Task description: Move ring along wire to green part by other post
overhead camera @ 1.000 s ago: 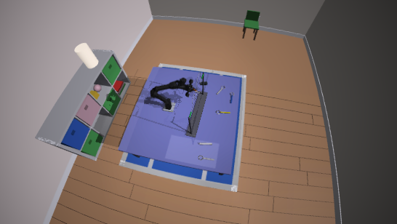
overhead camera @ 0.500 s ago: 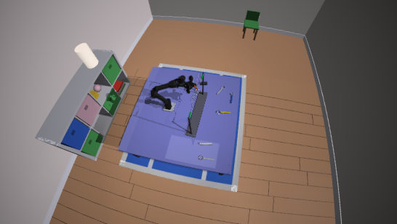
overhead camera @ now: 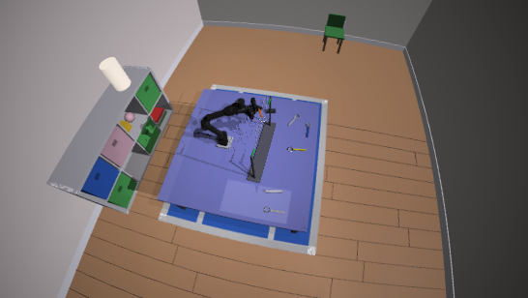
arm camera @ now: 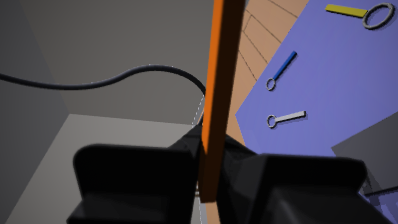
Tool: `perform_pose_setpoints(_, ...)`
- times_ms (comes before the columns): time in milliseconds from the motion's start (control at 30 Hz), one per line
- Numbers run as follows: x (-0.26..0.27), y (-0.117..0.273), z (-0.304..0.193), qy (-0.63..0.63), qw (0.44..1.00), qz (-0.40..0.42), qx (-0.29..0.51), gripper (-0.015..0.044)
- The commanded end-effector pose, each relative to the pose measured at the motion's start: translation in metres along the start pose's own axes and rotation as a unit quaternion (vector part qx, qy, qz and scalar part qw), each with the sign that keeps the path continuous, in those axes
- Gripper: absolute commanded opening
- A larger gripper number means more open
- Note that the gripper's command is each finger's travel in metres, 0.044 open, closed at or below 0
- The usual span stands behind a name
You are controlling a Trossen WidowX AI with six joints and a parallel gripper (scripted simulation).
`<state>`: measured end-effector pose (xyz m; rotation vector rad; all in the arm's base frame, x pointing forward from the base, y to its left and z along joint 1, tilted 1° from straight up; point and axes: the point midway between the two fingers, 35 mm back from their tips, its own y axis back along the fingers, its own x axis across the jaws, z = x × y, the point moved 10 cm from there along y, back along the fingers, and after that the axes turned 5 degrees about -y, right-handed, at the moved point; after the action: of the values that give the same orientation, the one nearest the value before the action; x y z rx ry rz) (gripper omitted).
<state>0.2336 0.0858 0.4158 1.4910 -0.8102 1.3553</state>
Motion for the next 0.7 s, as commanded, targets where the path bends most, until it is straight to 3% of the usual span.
perform_pose_setpoints(0,0.011,0.003,0.0,-0.035,0.999,0.024,0.007,-0.015)
perform_pose_setpoints(667,0.045,0.014,0.01,-0.196,0.973,0.114,0.036,-0.015)
